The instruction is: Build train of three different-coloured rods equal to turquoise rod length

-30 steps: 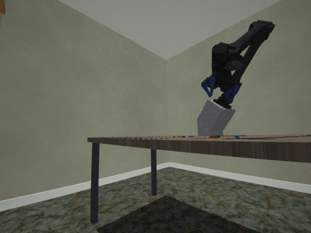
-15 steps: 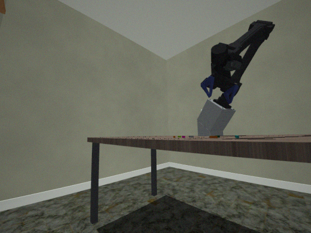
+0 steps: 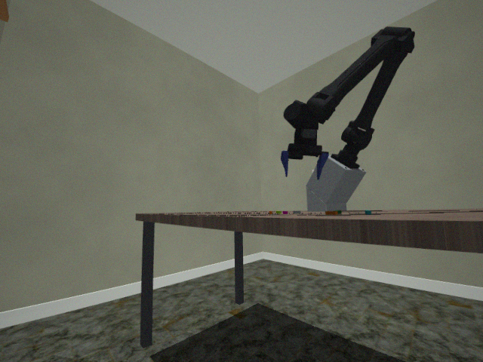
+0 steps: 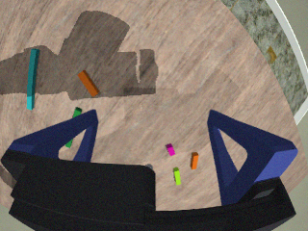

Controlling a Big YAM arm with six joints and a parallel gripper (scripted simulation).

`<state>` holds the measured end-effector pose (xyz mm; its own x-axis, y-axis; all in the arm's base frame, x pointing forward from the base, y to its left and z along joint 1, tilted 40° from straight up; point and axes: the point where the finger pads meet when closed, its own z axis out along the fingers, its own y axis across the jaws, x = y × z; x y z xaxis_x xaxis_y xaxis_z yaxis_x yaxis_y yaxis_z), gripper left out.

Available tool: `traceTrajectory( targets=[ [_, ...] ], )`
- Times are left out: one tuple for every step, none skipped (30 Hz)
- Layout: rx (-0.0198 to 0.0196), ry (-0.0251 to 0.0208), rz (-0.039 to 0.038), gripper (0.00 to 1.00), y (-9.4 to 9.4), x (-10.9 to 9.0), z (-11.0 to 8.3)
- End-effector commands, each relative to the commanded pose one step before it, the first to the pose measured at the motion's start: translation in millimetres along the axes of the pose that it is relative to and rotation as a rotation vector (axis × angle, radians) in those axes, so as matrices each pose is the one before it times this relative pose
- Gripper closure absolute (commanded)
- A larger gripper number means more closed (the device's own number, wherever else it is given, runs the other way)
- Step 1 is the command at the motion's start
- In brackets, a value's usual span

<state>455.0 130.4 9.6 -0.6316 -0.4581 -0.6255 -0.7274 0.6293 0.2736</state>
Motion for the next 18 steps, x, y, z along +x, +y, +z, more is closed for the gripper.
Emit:
traceTrajectory(
  targets=[
    [0.00874, 0.0122, 0.09889, 0.0, -18.17, 14.67, -1.79],
    [0.00137, -0.00238, -0.00213, 0.0, -0.34, -0.57, 0.02],
    [-0.01911, 0.04316, 0.11564, 0.0, -10.93, 37.01, 6.68],
    [0.00049, 0.00026, 0.0, 0.0, -0.08, 0.05, 0.0],
    [0.00217, 0.00116, 0.0, 0.0, -0.37, 0.2, 0.0],
    [0.00044, -0.0008, -0.00071, 0.0, -0.24, -0.62, -0.11],
    [-0.01474, 0.02932, 0.1045, 0.0, -14.42, 27.88, 5.73],
    [0.00207, -0.00246, -0.00249, 0.0, -0.85, -2.11, -0.4],
    [0.00227, 0.00045, -0.00049, 0.0, -0.49, -0.26, -0.08],
    [0.00319, -0.00633, -0.00564, 0.0, -1.0, -2.28, -0.17],
    [-0.01953, 0.03485, 0.10611, 0.0, -11.85, 29.38, 5.76],
    [0.0006, 0.00029, 0.0, 0.0, -0.1, 0.05, 0.0],
    [0.00186, 0.00088, 0.0, 0.0, -0.32, 0.15, 0.0],
    [0.0, 0.0, 0.0, 0.0, 0.0, 0.0, 0.0],
    [0.0, 0.0, 0.0, 0.0, 0.0, 0.0, 0.0],
    [-0.01126, 0.01391, 0.08041, 0.0, -14.7, 15.22, 3.84],
    [0.00342, -0.00584, -0.00548, 0.0, -1.43, -4.71, -0.92],
    [0.00368, -0.00364, -0.00394, 0.0, -0.7, -0.42, 0.18]
  ],
)
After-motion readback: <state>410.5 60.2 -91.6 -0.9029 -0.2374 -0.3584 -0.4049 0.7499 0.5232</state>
